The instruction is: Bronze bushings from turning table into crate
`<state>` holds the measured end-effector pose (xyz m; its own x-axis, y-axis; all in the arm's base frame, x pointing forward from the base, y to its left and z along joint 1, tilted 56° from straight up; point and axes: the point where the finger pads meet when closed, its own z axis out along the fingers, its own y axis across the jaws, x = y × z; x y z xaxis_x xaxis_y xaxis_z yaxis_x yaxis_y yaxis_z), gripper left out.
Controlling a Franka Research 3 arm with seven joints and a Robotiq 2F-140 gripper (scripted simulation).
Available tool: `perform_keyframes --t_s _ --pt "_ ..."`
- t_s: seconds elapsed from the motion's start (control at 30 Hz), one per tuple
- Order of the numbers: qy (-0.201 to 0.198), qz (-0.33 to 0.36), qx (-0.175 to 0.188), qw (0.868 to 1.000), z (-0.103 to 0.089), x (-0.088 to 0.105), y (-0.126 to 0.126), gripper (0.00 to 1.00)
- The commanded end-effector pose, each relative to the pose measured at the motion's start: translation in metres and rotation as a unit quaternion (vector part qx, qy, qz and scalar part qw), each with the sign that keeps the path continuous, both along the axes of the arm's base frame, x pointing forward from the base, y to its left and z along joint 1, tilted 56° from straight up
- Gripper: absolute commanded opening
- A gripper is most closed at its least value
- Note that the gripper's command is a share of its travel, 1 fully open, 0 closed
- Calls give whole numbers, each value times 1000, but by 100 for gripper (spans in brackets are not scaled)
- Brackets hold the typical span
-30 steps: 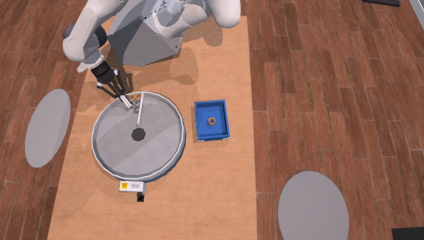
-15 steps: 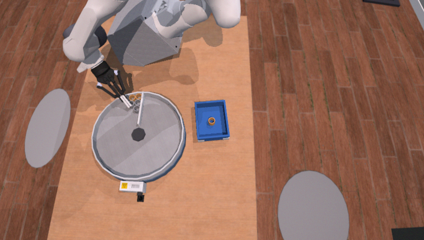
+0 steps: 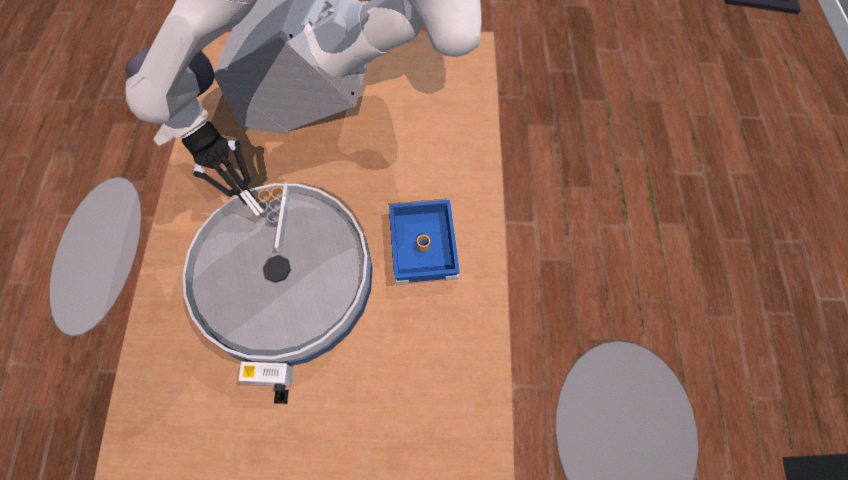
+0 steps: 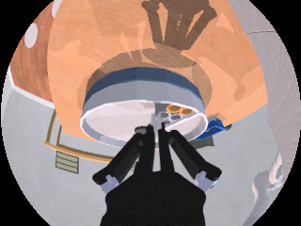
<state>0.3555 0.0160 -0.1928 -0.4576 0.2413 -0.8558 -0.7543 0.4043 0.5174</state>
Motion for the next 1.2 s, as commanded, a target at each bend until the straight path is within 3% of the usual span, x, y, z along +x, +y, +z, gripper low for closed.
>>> perform_keyframes --t_s 0.0,0.4,0.8,1.17 --pt "-2 1 1 1000 1 -1 2 0" --pt "-2 1 1 1000 3 -1 -1 0" --pt "-2 1 1 1000 29 -4 -41 0" --pt "-2 1 1 1000 35 -5 -49 0"
